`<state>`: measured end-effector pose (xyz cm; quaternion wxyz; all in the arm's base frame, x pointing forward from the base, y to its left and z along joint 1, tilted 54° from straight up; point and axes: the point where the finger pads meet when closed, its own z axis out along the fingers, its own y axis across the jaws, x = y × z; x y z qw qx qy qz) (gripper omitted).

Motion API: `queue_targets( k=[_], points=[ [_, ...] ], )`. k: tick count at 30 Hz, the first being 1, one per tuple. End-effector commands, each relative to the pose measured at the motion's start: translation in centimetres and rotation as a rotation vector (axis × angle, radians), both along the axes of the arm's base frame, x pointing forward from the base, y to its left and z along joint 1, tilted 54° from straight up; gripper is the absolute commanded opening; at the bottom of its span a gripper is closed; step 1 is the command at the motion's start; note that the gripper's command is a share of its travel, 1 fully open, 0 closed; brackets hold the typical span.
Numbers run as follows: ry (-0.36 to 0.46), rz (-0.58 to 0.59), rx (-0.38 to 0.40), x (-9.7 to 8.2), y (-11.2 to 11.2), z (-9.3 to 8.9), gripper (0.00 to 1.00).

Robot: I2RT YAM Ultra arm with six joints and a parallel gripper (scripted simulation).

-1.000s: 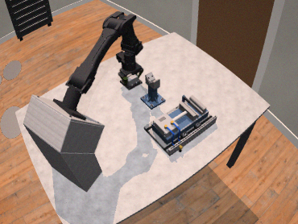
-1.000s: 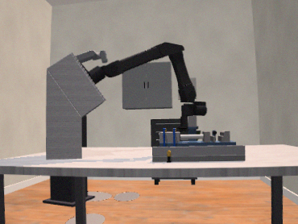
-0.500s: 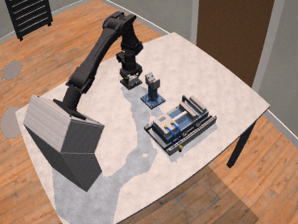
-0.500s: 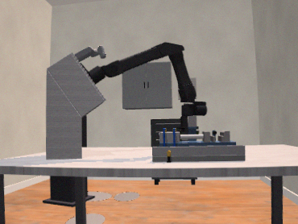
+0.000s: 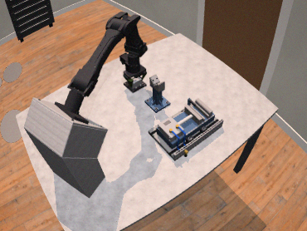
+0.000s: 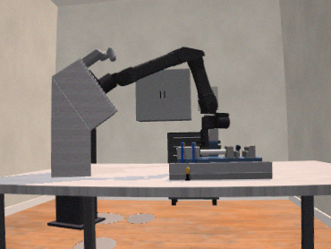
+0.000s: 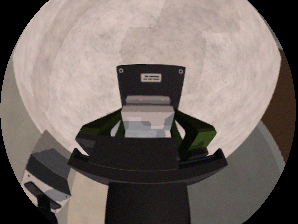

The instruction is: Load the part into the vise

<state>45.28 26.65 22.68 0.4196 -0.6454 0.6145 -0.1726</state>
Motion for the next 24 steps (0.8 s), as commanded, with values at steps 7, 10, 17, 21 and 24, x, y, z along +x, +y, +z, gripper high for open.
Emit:
queue_targets(
  k=[7, 10, 17, 21, 24],
  points=[
    [-0.029, 0.008, 0.024, 0.2, 0.2, 2.0, 0.0],
    [-0.03, 0.008, 0.025, 0.1, 0.1, 2.1, 0.0],
    [-0.038, 0.01, 0.031, -0.3, 0.0, 2.8, 0.0],
    [-0.027, 0.013, 0.025, -0.8, 0.0, 2.4, 0.0],
    [-0.016, 0.014, 0.019, -1.1, -0.1, 2.0, 0.0]
  ],
)
